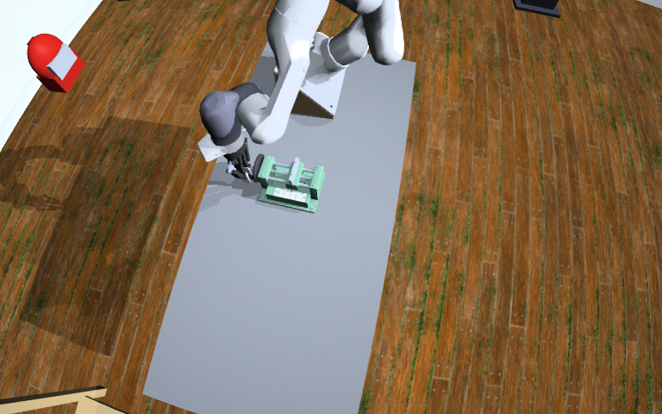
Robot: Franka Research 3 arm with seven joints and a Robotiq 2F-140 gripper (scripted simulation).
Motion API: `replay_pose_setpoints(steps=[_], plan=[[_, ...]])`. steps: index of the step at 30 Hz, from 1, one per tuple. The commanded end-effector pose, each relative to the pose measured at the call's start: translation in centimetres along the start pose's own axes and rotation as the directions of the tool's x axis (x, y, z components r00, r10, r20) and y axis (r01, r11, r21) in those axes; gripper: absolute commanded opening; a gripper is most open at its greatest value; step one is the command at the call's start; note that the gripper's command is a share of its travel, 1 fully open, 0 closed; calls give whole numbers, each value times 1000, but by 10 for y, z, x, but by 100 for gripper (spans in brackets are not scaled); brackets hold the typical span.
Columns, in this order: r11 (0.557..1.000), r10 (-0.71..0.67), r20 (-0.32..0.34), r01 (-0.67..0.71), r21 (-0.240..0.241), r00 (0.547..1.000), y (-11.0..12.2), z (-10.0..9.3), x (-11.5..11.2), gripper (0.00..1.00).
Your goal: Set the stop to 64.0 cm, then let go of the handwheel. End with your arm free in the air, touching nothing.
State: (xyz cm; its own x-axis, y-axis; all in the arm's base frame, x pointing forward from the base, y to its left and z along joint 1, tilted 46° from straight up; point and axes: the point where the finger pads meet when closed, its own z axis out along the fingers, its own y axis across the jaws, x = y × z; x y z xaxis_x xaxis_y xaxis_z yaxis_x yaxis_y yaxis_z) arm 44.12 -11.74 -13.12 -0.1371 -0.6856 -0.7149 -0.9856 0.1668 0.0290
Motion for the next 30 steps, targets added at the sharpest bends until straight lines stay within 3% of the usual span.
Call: replay_pose_setpoints(steps=[1,30], plan=[[1000,0,-3,0,0,1000,1,4,1,4],[1000,0,-3,0,0,1000,3,8,1,4]])
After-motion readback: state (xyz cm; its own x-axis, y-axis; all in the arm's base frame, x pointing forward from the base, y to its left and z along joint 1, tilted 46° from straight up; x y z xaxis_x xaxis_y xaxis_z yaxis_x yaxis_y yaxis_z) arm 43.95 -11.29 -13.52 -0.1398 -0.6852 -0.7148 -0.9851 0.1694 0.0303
